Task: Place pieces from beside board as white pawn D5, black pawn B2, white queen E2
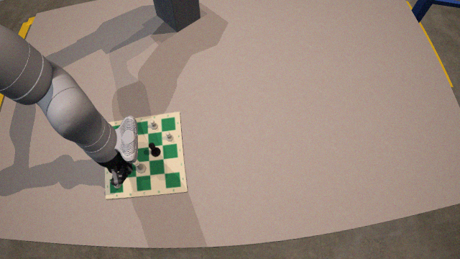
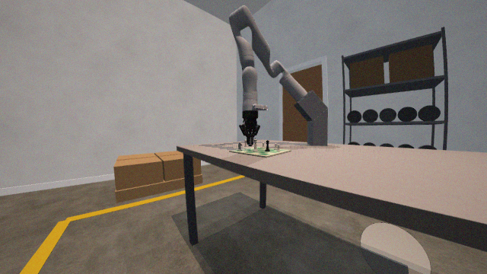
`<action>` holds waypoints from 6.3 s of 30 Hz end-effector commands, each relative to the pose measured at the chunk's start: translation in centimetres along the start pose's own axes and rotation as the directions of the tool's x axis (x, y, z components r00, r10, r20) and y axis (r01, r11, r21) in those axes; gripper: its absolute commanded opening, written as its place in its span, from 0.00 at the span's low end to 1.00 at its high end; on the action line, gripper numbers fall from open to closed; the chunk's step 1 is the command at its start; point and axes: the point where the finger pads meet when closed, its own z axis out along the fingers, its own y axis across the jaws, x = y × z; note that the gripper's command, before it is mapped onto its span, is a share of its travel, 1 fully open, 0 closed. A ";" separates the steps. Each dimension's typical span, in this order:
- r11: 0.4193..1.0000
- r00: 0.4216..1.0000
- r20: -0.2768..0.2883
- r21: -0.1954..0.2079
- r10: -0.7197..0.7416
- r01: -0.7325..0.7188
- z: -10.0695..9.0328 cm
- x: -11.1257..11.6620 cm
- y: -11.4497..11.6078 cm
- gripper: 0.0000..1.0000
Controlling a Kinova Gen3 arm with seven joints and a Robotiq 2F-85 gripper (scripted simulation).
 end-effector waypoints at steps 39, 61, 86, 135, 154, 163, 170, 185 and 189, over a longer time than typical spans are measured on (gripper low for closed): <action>1.000 1.000 0.006 0.010 0.014 -0.014 1.8 -0.8 -0.5 0.00; 1.000 1.000 0.006 0.010 0.012 -0.012 1.8 -0.8 -0.5 0.00; 1.000 1.000 0.006 0.010 0.012 -0.012 1.8 -0.8 -0.5 0.00; 1.000 1.000 0.006 0.010 0.012 -0.012 2.1 -0.8 -0.5 0.00; 1.000 1.000 0.006 0.010 0.012 -0.012 2.1 -0.8 -0.5 0.20; 1.000 1.000 0.006 0.010 0.012 -0.012 2.1 -0.8 -0.5 0.34; 1.000 1.000 0.006 0.010 0.012 -0.012 2.1 -0.8 -0.5 0.34; 1.000 1.000 0.006 0.010 0.012 -0.012 -0.5 -0.8 -0.5 0.34; 1.000 1.000 0.006 0.010 0.012 -0.012 -2.1 -0.8 -0.5 0.34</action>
